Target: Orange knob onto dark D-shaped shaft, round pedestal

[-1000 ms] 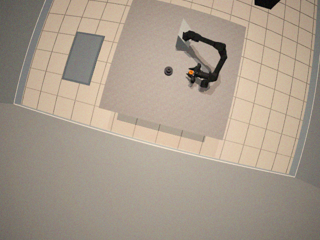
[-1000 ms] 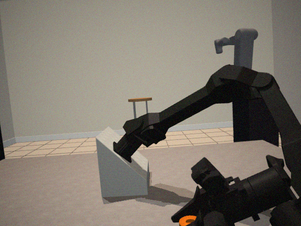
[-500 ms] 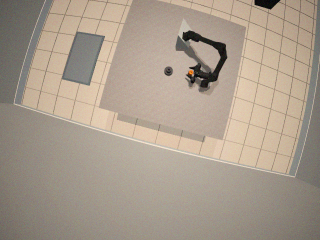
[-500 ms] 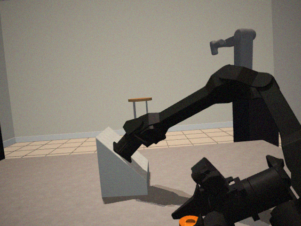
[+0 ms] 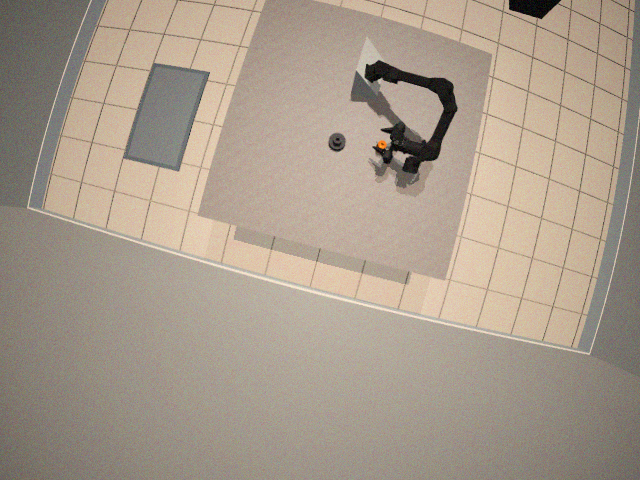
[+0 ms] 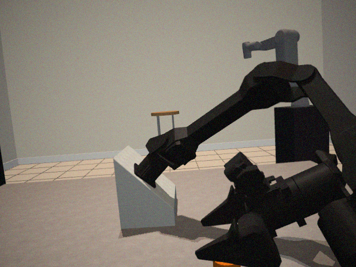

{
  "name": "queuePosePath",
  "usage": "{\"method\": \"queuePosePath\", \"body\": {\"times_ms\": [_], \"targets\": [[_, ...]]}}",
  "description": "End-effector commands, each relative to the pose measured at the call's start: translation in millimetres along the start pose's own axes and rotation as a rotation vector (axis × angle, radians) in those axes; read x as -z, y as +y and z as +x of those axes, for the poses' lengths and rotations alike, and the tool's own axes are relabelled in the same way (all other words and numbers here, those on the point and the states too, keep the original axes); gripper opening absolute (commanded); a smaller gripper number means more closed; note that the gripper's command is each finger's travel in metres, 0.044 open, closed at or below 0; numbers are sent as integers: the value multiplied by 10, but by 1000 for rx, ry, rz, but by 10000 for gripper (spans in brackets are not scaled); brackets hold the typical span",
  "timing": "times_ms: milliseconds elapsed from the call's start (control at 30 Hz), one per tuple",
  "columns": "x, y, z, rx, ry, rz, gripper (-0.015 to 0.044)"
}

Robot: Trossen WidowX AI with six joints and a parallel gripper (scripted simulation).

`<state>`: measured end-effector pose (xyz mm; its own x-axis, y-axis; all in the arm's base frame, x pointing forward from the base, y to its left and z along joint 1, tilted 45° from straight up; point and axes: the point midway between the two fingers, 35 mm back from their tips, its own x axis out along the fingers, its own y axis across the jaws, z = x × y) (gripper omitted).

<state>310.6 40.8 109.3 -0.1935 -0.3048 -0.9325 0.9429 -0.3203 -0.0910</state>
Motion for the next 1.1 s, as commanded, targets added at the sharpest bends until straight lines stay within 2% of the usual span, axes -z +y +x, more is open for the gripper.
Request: {"method": "queuePosePath", "body": {"times_ms": [0, 100, 167, 333, 467, 533, 1067], "targets": [[-304, -8, -156, -15, 6, 7, 440], [-304, -8, -156, -15, 6, 7, 440], [-307, -27, -117, 18, 67, 6, 440], [-305, -88, -23, 135, 566, 0, 440], [-394, -28, -167, 53, 994, 0, 440], [-460, 3, -243, -9, 1126, 2, 440], [-470, 7, -254, -18, 1143, 2, 440]]}}
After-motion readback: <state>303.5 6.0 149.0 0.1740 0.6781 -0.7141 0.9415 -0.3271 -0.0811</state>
